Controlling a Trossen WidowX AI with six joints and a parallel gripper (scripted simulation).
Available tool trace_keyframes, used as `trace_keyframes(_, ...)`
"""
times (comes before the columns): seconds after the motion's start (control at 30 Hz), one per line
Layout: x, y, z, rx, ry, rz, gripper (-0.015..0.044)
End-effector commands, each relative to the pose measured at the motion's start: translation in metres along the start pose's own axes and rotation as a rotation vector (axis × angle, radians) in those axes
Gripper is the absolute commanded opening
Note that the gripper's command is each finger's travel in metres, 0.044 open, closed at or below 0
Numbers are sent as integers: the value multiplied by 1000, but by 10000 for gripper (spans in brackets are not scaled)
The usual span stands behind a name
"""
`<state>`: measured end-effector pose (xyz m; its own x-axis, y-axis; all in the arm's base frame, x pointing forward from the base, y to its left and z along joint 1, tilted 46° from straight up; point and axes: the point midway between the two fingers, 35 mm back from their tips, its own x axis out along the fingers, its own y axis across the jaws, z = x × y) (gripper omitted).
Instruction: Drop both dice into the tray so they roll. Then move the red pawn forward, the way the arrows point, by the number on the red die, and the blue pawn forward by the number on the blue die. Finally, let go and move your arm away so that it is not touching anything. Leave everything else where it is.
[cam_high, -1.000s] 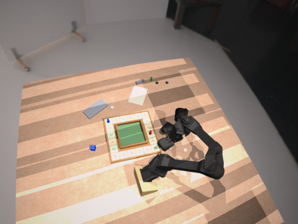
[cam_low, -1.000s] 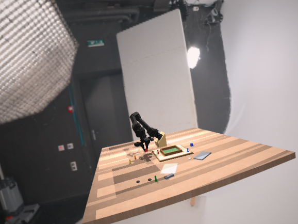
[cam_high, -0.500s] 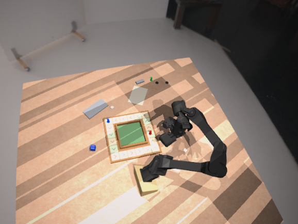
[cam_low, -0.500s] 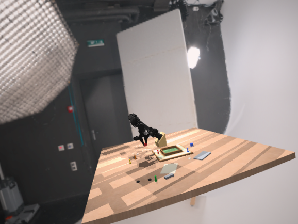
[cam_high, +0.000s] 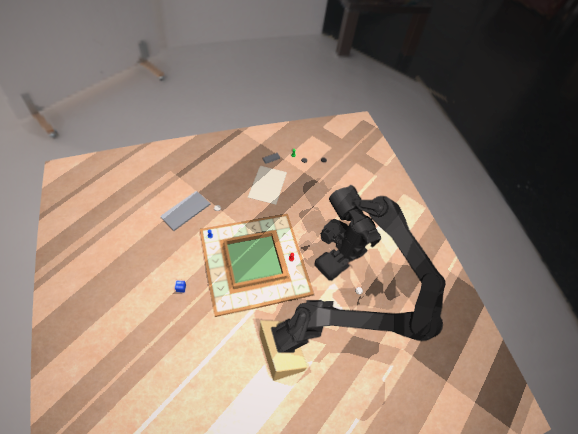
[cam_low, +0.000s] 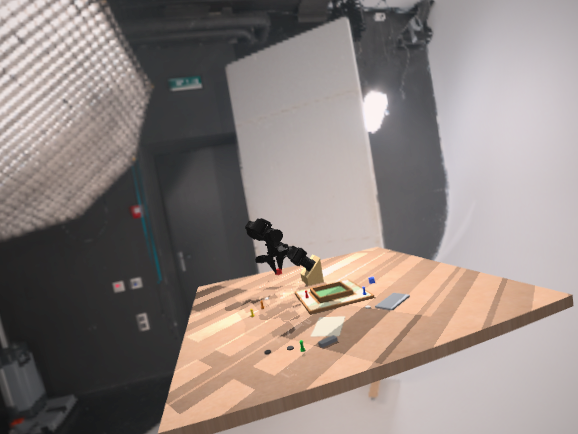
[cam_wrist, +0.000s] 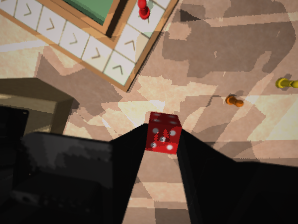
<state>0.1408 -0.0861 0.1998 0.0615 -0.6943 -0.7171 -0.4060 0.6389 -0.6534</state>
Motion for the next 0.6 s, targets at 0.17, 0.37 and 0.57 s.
trace_keyframes(0.17, 1, 5, 35, -168, 0, 2, 0)
trace_keyframes(0.37, 4, 13, 62, -299, 0, 5, 0)
trace_keyframes(0.57, 8, 26, 87, -430, -1, 14, 0)
